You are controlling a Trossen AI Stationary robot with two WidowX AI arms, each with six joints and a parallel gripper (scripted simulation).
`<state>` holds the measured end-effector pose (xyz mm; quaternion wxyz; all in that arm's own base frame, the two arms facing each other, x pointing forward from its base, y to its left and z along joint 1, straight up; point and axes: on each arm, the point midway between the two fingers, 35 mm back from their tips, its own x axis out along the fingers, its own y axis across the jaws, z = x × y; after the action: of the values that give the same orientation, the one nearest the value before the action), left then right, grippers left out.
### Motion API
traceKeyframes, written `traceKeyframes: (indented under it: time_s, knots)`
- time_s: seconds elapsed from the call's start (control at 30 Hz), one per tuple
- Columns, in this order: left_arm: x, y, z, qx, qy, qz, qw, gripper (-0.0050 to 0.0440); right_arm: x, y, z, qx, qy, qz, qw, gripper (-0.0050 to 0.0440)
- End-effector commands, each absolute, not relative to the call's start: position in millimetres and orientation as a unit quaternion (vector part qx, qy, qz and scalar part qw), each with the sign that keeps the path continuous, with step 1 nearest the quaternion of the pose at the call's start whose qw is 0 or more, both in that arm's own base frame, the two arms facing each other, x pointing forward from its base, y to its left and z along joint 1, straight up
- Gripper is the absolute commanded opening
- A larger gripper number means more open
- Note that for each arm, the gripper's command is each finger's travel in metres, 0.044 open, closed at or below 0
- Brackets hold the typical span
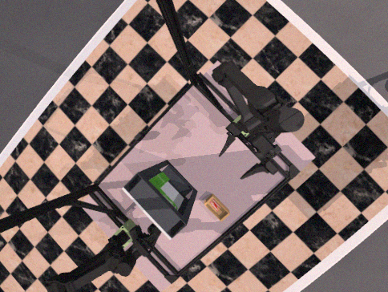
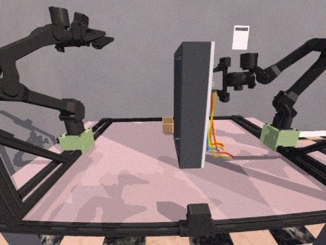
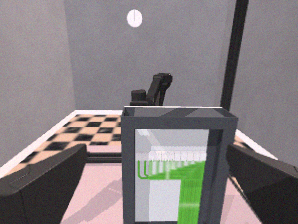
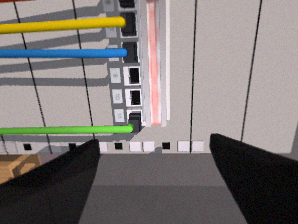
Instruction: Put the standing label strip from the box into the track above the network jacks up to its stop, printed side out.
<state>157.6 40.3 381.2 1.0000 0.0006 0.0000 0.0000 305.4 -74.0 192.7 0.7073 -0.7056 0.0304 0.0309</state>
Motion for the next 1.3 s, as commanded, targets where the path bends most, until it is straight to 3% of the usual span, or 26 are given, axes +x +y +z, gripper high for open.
traceKeyframes:
  time_s: [0.0,0.03,0.1,0.47,1.27]
  knots:
    - [157.4,39.4,383.6,0.003,0.0,0.0,1.0,0.044,301.4,-74.3,198.4,-0.708,0.025,0.027,0.705,0.0279]
    - [157.4,39.4,383.6,0.003,0.0,0.0,1.0,0.044,299.7,-74.3,198.3,-0.708,0.026,0.027,0.705,0.0255]
    - [157.4,39.4,383.6,0.003,0.0,0.0,1.0,0.044,299.7,-74.3,198.3,-0.708,0.026,0.027,0.705,0.0255]
    - [157.4,39.4,383.6,0.003,0.0,0.0,1.0,0.044,281.1,-74.0,197.8,-0.709,0.028,0.03,0.704,0.0]
    - [157.4,39.4,383.6,0.003,0.0,0.0,1.0,0.044,249.1,-69.9,196.2,-0.709,0.029,0.031,0.704,-0.0004]
